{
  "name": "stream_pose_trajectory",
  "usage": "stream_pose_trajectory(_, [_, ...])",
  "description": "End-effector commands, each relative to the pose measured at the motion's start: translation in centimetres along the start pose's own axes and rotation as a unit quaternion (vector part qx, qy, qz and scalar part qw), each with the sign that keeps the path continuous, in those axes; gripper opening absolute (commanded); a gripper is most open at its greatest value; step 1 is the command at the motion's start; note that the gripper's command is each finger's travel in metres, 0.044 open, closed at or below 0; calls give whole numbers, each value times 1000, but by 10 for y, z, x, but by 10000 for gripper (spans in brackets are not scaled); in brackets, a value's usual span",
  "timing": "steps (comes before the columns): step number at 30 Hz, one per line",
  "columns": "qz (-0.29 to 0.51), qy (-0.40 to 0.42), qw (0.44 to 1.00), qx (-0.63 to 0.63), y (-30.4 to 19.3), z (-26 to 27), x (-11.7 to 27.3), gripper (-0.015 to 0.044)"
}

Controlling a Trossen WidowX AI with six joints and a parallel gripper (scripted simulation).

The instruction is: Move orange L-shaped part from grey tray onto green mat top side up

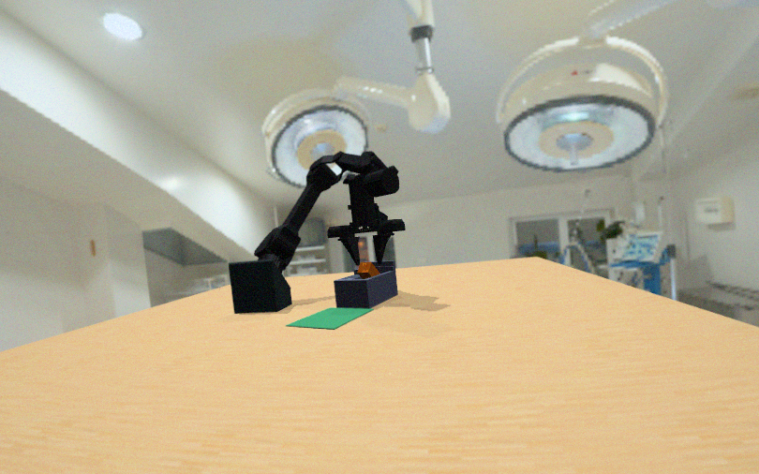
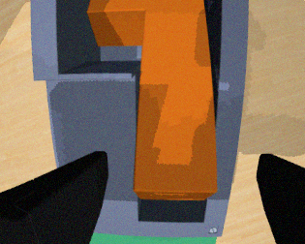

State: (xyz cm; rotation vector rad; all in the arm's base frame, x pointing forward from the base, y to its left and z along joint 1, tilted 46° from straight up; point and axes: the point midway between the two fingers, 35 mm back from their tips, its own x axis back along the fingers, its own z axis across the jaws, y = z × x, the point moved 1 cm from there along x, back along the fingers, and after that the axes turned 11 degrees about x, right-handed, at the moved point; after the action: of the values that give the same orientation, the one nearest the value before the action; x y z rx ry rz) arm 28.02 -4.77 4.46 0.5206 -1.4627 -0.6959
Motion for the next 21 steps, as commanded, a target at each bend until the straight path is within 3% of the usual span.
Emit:
stream_pose_trajectory(1, [-3, 2, 1000, -3, 1, 1, -10, 280])
stream_pose_trajectory(15, [-4, 2, 1000, -3, 2, 2, -25, 280])
stream_pose_trajectory(21, [-1, 1, 1000, 0, 1, 1, -21, 142])
